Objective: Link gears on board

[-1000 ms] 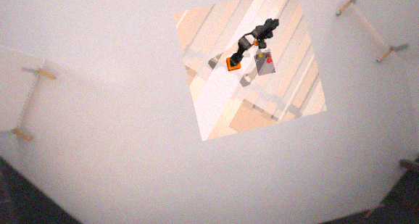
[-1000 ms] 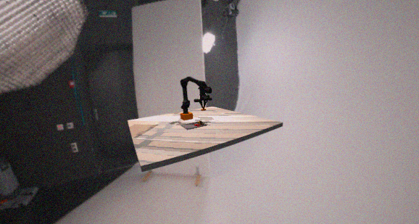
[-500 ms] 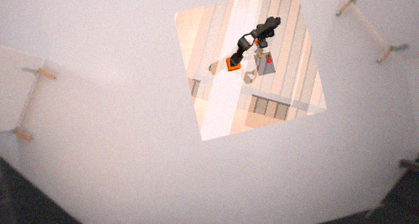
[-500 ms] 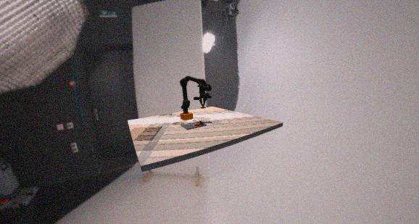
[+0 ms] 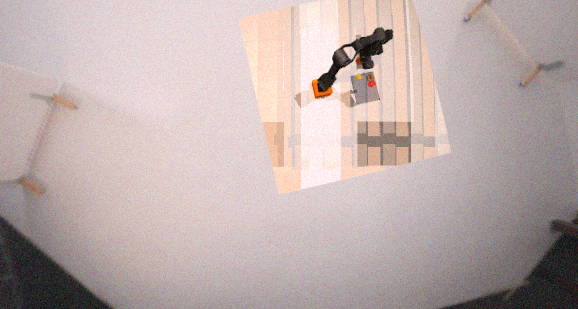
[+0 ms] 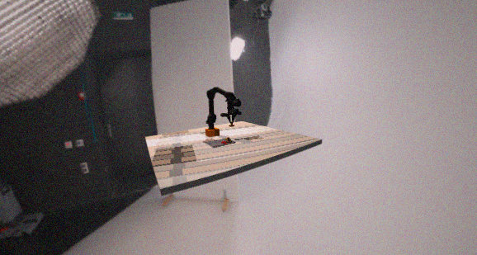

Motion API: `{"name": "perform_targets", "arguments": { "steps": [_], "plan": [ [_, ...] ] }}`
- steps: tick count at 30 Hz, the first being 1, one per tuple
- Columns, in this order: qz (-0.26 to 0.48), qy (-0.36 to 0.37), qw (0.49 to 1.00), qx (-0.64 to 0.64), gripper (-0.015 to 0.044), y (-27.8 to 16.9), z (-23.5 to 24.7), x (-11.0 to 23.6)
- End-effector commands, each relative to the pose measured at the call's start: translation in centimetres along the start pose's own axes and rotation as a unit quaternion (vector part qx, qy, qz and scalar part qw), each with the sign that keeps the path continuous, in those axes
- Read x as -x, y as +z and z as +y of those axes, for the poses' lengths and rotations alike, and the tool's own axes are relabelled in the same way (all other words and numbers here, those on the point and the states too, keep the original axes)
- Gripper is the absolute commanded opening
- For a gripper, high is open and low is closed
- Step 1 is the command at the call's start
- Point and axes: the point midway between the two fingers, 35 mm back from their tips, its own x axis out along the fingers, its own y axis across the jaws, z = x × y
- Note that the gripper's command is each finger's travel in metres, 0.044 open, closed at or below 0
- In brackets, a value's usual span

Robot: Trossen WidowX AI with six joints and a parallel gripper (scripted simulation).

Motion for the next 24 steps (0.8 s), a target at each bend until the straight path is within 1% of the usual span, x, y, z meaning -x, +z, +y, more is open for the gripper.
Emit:
{"name": "perform_targets", "arguments": {
  "steps": [1,24],
  "plan": [
    [-0.004,-0.002,1.000,0.000,0.0000,1.3,-0.7,-0.7],
    [-0.006,-0.004,1.000,0.000,0.0000,6.4,-4.5,-5.0]
  ]
}}
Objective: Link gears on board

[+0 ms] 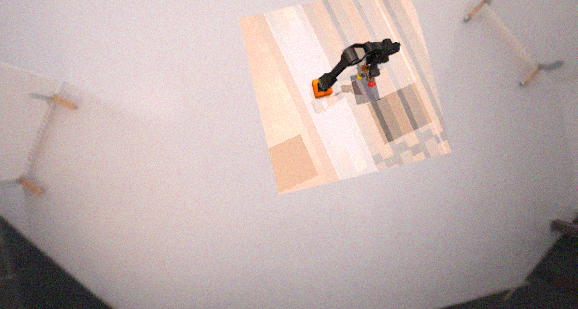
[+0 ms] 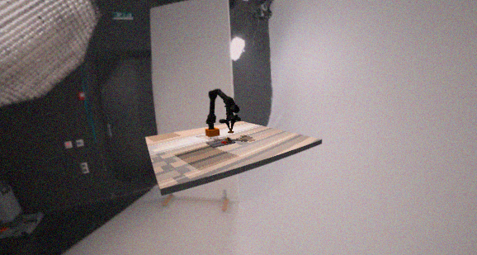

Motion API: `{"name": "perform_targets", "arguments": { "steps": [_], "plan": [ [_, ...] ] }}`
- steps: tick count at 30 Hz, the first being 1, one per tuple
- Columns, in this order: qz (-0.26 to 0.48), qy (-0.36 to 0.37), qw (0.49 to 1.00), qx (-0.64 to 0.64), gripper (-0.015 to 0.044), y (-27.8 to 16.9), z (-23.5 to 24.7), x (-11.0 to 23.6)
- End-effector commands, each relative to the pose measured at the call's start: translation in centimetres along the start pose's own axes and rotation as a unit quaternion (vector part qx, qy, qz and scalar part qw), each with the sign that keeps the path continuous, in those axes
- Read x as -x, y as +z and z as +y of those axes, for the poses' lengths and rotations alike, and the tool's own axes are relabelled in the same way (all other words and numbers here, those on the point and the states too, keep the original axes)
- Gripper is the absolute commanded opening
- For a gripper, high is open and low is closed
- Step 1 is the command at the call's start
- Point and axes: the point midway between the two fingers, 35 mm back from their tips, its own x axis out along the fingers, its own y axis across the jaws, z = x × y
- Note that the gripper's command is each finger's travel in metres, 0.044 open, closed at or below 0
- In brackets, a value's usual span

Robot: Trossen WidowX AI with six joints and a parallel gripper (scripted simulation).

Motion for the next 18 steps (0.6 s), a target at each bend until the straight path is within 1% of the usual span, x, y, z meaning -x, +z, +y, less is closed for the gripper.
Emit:
{"name": "perform_targets", "arguments": {
  "steps": [1,5,11,18],
  "plan": [
    [-0.003,-0.003,1.000,0.000,0.0000,1.05,-1.05,-0.83],
    [-0.003,-0.003,1.000,0.000,0.0000,1.68,-1.74,-1.51],
    [-0.003,-0.003,1.000,-0.003,0.0000,1.75,-1.78,-1.43],
    [-0.004,-0.003,0.998,-0.070,0.0000,1.78,-1.79,-1.33]
  ]
}}
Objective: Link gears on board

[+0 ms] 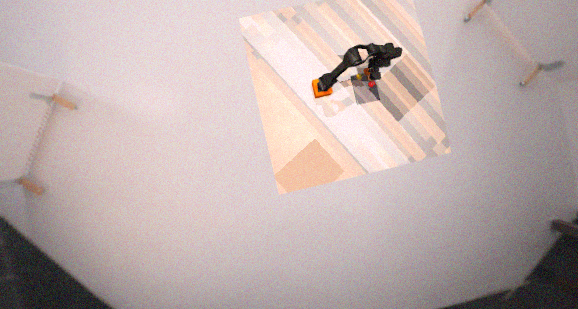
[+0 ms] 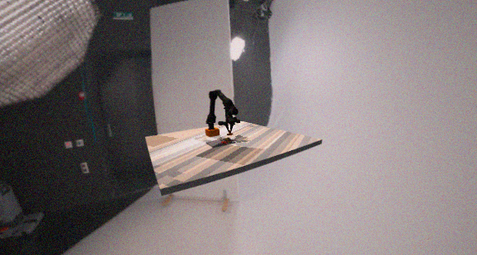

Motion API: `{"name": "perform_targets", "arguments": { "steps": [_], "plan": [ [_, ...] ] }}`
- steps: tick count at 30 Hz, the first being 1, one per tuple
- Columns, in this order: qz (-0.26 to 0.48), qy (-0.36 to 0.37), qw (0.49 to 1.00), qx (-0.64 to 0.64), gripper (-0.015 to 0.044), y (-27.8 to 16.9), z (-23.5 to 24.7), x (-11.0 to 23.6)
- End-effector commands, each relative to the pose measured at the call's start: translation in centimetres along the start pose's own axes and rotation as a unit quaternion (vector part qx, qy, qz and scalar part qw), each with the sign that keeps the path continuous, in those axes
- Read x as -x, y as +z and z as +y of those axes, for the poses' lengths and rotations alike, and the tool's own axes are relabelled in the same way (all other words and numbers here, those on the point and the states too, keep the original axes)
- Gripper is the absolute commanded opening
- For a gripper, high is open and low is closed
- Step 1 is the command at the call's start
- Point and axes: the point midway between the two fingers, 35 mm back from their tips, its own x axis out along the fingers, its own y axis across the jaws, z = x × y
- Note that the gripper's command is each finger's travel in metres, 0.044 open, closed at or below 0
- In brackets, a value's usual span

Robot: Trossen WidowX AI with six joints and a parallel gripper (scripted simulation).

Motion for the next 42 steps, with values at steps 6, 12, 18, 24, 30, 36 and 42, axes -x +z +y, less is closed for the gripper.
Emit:
{"name": "perform_targets", "arguments": {
  "steps": [6,12,18,24,30,36,42],
  "plan": [
    [-0.002,-0.002,0.993,-0.121,0.0000,0.1,-0.1,0.1],
    [-0.002,-0.002,0.979,-0.205,0.0000,0.1,-0.1,0.1],
    [-0.002,-0.002,0.958,-0.287,0.0000,0.1,-0.2,0.1],
    [-0.002,-0.002,0.943,-0.333,0.0000,0.1,-0.2,0.1],
    [-0.002,-0.002,0.943,-0.333,0.0000,0.1,-0.2,0.1],
    [-0.002,-0.002,0.945,-0.327,0.0000,0.1,-0.1,-0.2],
    [-0.002,-0.002,0.957,-0.289,0.0000,0.1,-0.1,-1.0]
  ]
}}
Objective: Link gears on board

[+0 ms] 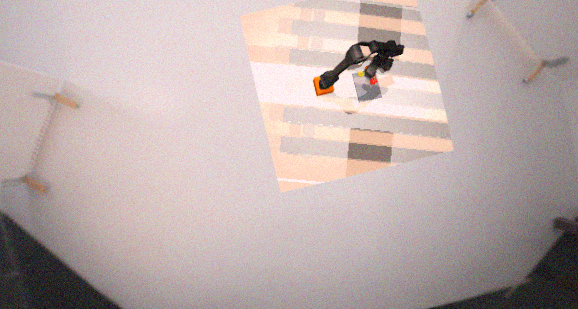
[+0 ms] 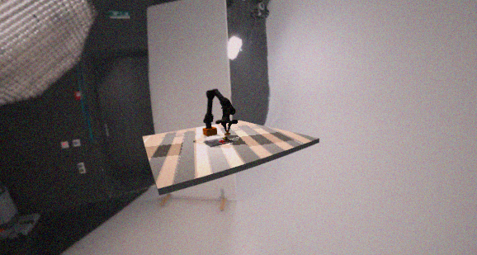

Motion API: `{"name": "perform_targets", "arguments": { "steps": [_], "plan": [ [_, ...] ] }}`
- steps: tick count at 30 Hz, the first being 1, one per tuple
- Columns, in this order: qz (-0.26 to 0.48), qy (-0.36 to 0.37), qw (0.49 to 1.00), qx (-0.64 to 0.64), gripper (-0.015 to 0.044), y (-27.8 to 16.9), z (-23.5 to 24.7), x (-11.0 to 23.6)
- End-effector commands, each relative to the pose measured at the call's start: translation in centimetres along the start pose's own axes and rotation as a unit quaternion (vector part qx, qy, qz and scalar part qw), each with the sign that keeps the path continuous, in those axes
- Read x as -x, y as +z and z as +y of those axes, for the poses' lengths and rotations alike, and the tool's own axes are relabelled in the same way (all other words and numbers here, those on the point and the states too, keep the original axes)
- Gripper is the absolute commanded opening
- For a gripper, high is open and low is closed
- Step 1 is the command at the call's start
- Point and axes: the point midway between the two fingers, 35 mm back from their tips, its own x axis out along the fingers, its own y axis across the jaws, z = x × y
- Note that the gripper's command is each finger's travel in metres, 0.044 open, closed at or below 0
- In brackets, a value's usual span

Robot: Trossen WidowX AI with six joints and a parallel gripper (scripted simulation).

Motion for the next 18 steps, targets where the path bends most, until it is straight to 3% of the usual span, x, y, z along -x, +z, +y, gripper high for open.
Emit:
{"name": "perform_targets", "arguments": {
  "steps": [1,18],
  "plan": [
    [-0.002,-0.002,1.000,0.028,0.0000,0.1,-0.1,-0.6],
    [-0.002,-0.002,0.999,-0.043,0.0000,0.1,0.0,-3.2]
  ]
}}
